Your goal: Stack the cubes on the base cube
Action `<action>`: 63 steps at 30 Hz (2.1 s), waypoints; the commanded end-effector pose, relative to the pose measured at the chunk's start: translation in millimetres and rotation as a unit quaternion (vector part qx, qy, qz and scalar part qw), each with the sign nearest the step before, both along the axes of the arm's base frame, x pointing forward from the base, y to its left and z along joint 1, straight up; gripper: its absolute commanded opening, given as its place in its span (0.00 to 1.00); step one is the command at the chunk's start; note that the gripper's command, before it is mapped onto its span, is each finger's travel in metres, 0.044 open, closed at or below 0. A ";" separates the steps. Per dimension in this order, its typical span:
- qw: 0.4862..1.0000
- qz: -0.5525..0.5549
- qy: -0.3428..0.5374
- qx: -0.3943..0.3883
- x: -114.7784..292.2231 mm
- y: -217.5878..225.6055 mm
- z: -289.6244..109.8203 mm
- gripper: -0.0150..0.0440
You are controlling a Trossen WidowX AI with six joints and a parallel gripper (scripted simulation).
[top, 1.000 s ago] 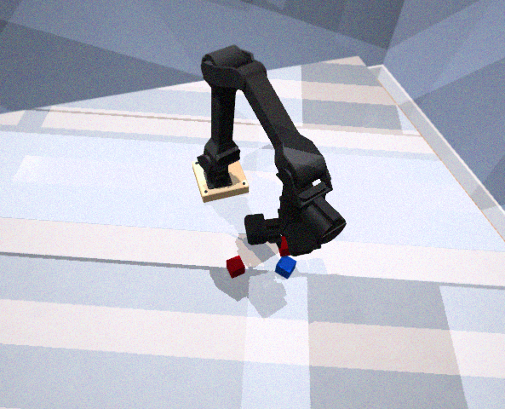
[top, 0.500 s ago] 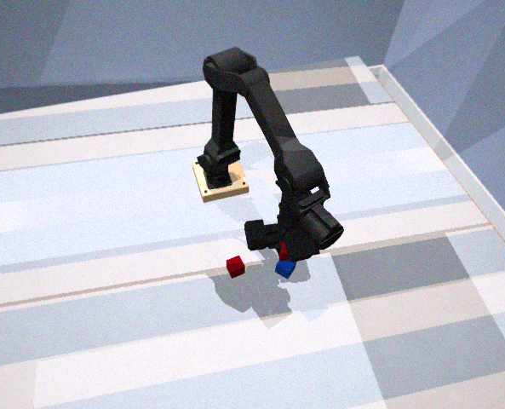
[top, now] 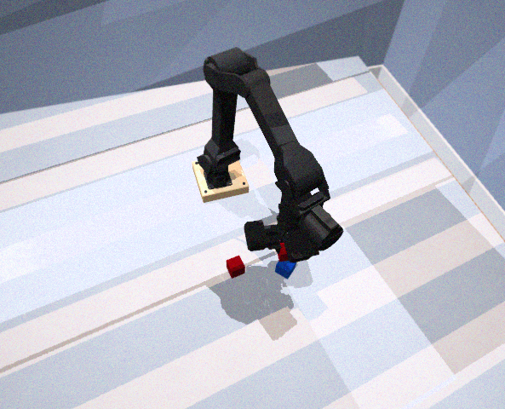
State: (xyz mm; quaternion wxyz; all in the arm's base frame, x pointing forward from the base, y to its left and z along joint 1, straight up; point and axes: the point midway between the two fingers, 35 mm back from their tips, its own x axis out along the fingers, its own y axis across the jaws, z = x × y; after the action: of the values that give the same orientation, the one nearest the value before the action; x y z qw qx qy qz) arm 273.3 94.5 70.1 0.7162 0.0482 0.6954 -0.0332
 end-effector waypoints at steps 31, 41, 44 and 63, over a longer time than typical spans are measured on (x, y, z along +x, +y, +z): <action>1.000 0.000 0.001 0.000 -0.8 -0.3 13.0 0.60; 1.000 0.000 0.001 0.000 -1.1 -0.5 24.8 0.60; 1.000 0.000 0.001 0.000 -1.2 -0.5 28.4 0.60; 0.893 -0.450 0.008 0.008 -4.6 -85.1 55.9 0.70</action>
State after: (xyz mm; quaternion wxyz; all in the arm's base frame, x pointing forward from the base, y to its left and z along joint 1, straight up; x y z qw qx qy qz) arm 270.9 31.5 114.4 0.6564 0.2756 0.6493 -0.2676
